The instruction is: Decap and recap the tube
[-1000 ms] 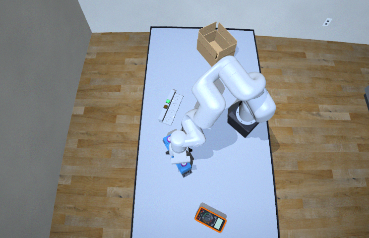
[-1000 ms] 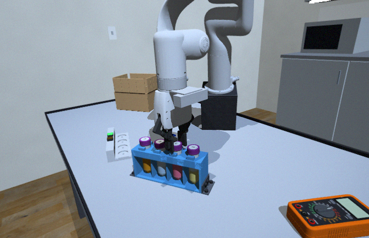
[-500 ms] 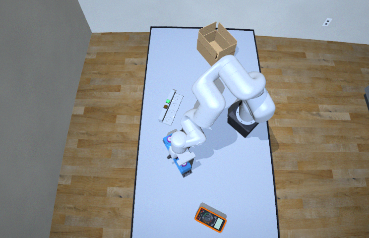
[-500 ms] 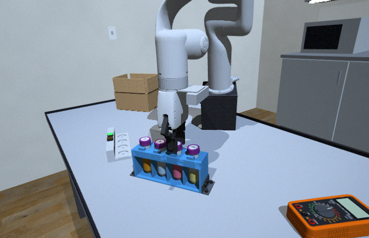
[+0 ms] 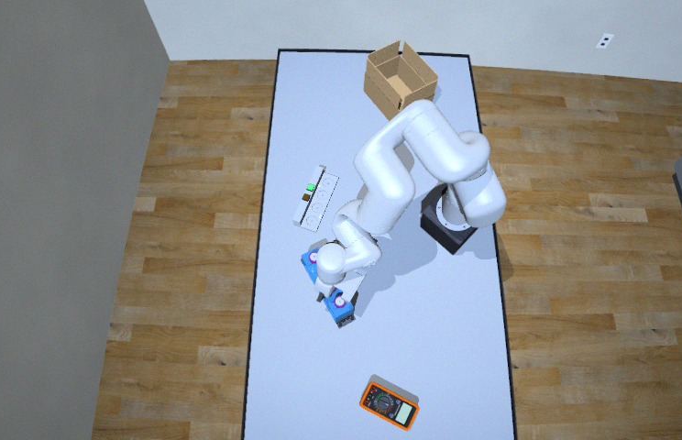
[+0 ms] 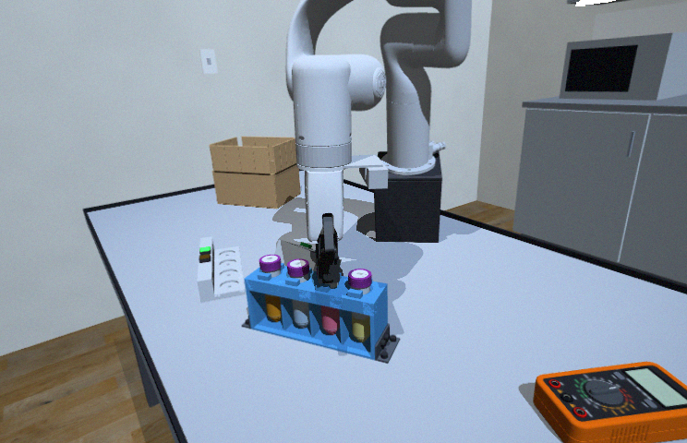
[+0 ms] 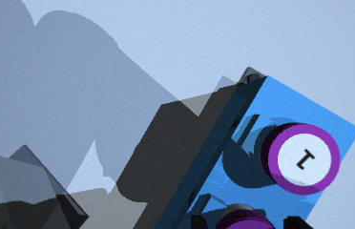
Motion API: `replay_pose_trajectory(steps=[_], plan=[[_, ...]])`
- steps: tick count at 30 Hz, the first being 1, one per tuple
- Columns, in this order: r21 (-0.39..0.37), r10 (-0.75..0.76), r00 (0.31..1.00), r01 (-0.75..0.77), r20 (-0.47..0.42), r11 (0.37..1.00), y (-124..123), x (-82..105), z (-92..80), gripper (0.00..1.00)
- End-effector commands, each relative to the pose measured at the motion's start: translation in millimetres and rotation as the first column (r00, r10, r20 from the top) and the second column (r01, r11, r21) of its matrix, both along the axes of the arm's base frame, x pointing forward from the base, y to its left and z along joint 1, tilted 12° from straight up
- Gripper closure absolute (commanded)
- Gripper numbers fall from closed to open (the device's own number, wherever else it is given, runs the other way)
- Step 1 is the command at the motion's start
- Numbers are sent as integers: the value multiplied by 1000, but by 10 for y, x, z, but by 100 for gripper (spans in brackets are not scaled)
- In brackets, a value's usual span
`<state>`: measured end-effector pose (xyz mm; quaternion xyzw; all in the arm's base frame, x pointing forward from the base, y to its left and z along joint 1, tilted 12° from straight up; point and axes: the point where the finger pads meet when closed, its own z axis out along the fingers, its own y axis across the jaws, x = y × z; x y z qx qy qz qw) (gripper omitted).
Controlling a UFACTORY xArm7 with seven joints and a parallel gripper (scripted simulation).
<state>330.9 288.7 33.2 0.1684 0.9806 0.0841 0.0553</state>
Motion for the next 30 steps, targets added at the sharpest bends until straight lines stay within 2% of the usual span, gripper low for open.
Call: replay_pose_trajectory(steps=[1,3,11,12,24,25,27,30], plan=[[-3,208,978,-208,12,978,6,8,11,54],[-12,263,965,-263,20,965,6,8,11,54],[-12,263,965,-263,20,965,6,9,11,54],[-12,263,965,-263,20,965,6,9,11,100],[-12,263,965,-263,20,965,6,9,11,100],[-5,216,976,-215,14,976,5,9,11,100],[-5,216,976,-215,14,976,5,9,11,100],[16,70,997,-70,-9,997,6,9,10,100]])
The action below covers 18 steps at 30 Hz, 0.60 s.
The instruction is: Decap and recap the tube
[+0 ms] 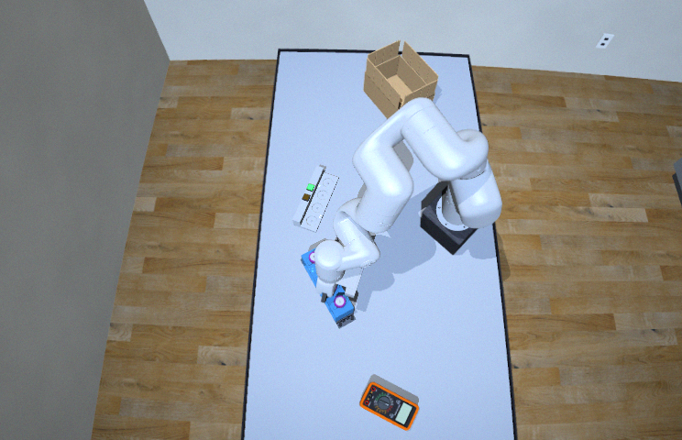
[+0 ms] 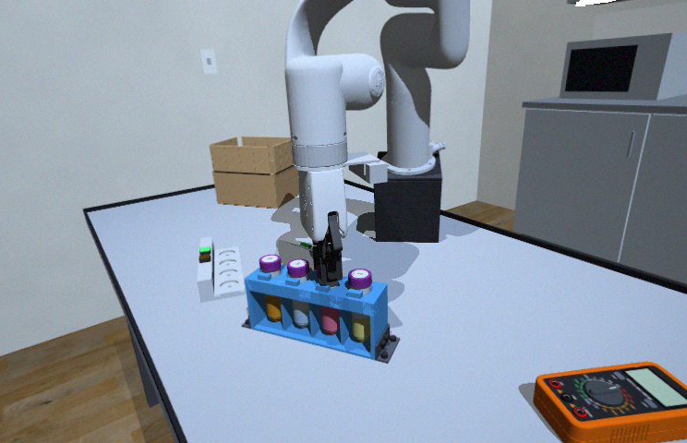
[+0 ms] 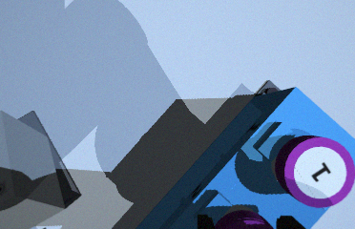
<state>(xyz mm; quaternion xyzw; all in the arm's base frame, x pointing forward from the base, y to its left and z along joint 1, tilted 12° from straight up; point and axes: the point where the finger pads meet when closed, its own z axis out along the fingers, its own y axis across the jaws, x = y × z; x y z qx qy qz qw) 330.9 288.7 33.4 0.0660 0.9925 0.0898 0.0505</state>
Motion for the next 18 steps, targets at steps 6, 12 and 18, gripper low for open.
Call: replay_pose_trajectory(steps=[6,12,18], plan=[[33,-414,907,418,-79,908,6,9,7,100],[34,-654,743,664,-141,747,6,9,6,100],[24,-782,596,798,-181,603,6,9,5,100]])
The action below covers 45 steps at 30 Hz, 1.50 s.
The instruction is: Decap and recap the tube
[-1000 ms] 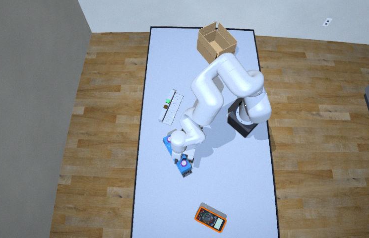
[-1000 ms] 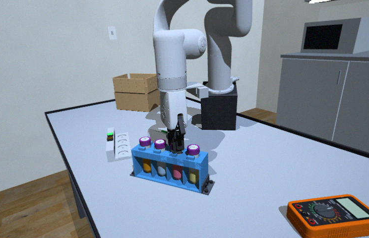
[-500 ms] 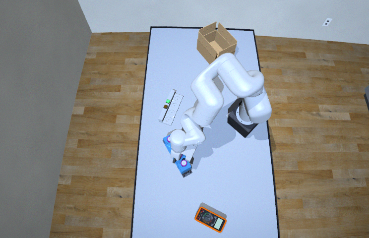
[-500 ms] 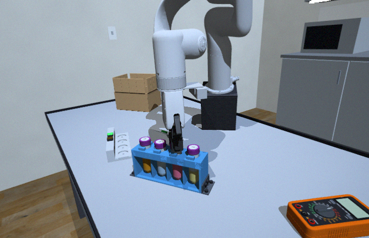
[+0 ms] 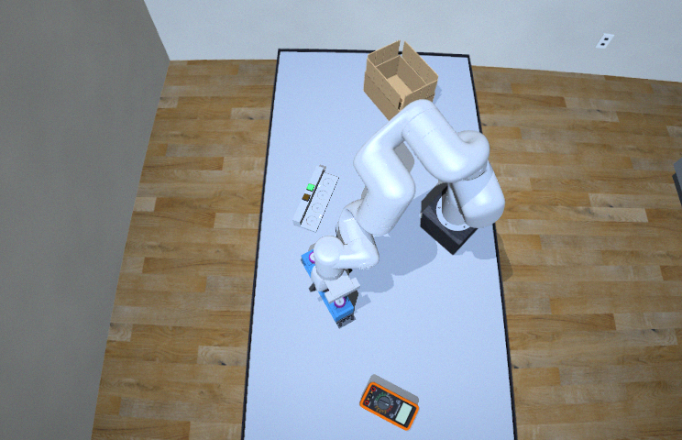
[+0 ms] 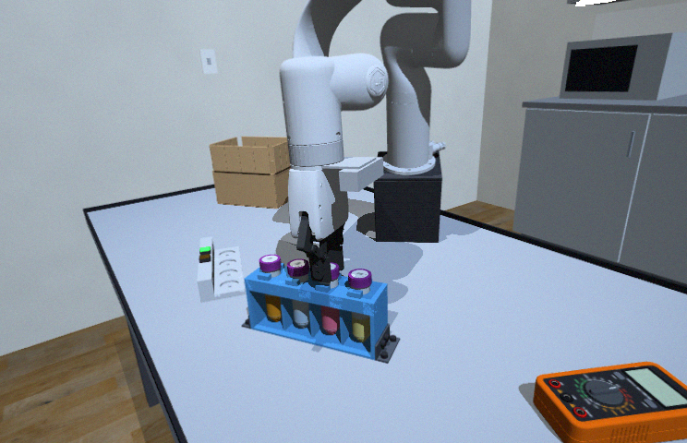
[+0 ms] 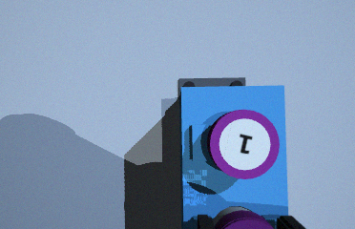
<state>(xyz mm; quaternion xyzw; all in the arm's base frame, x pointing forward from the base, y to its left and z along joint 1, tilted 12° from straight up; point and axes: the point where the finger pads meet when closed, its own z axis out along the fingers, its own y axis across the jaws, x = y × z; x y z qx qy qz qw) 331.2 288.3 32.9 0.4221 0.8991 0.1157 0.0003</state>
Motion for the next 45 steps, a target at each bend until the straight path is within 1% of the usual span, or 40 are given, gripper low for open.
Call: replay_pose_trajectory(steps=[1,3,6,11,13,14,20,21,33,36,37,41,45], plan=[[-14,-239,971,239,-27,971,11,6,9,100],[-8,-333,942,333,-47,943,11,6,8,100],[-2,-466,882,467,-77,884,12,6,7,100],[-2,-657,743,662,-128,749,12,6,6,100],[-2,-657,743,662,-128,749,12,6,6,100],[-4,-676,724,682,-133,731,12,6,6,100],[-4,-676,724,682,-133,731,12,6,6,100],[-4,-676,724,682,-133,731,12,6,6,54],[-4,-676,724,682,-133,731,12,6,6,54],[-2,-483,872,485,-82,875,12,6,10,54],[-3,-436,897,437,-70,900,12,5,10,54],[-13,-265,964,264,-31,964,12,6,10,54],[-31,-71,997,71,7,997,12,6,10,54]])
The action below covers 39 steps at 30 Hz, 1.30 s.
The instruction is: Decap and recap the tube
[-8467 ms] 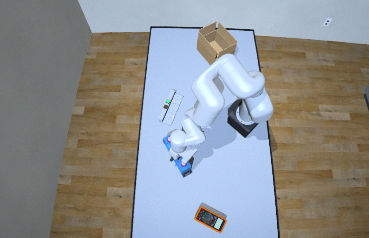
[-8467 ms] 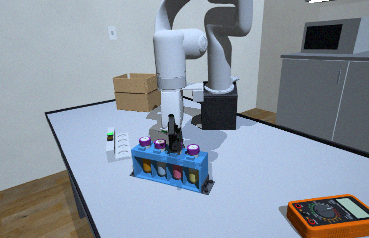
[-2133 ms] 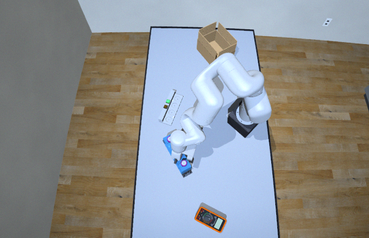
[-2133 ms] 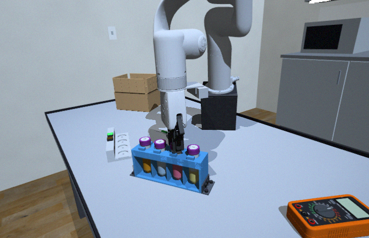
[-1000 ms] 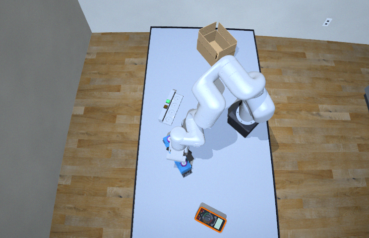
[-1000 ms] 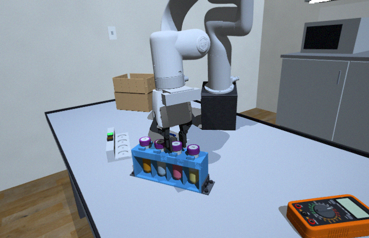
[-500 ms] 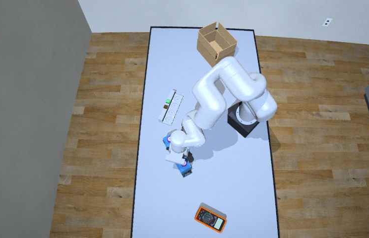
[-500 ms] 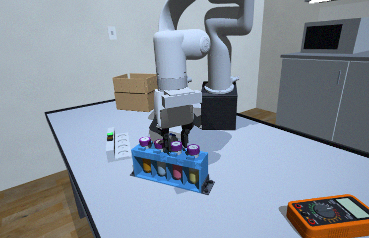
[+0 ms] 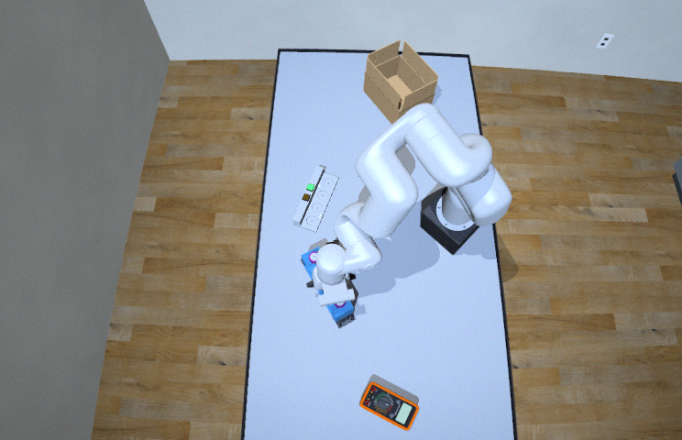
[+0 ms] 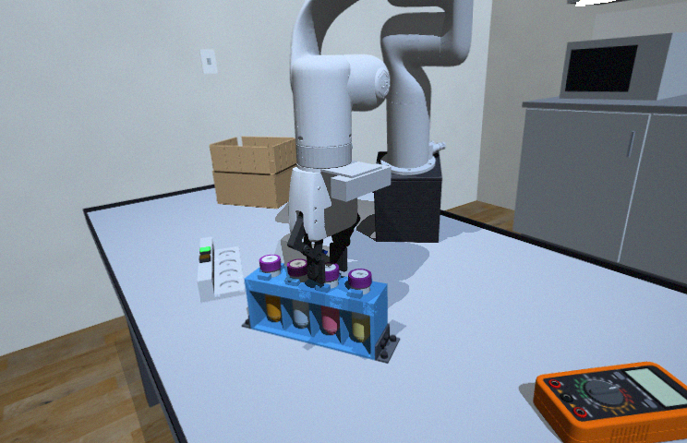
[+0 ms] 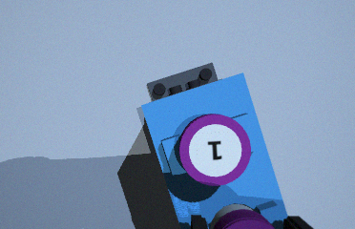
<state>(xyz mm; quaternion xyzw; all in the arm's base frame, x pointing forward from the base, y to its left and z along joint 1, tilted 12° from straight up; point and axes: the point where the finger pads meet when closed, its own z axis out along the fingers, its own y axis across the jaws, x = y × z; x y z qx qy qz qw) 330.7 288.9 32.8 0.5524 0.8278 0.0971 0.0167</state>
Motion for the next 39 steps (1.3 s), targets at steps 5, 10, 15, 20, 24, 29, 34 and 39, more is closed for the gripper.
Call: replay_pose_trajectory(steps=[5,10,15,20,24,29,34,39], plan=[[-42,432,901,-430,46,902,5,11,11,54],[-87,627,776,-622,65,779,5,11,11,54],[-136,793,605,-782,73,609,5,11,11,54],[-168,887,457,-871,71,462,5,11,10,54],[-168,887,457,-871,71,462,5,11,11,54],[-168,887,457,-871,71,462,5,11,11,100],[-168,887,457,-871,71,462,4,11,11,100],[-168,887,457,-871,71,462,4,11,11,100]])
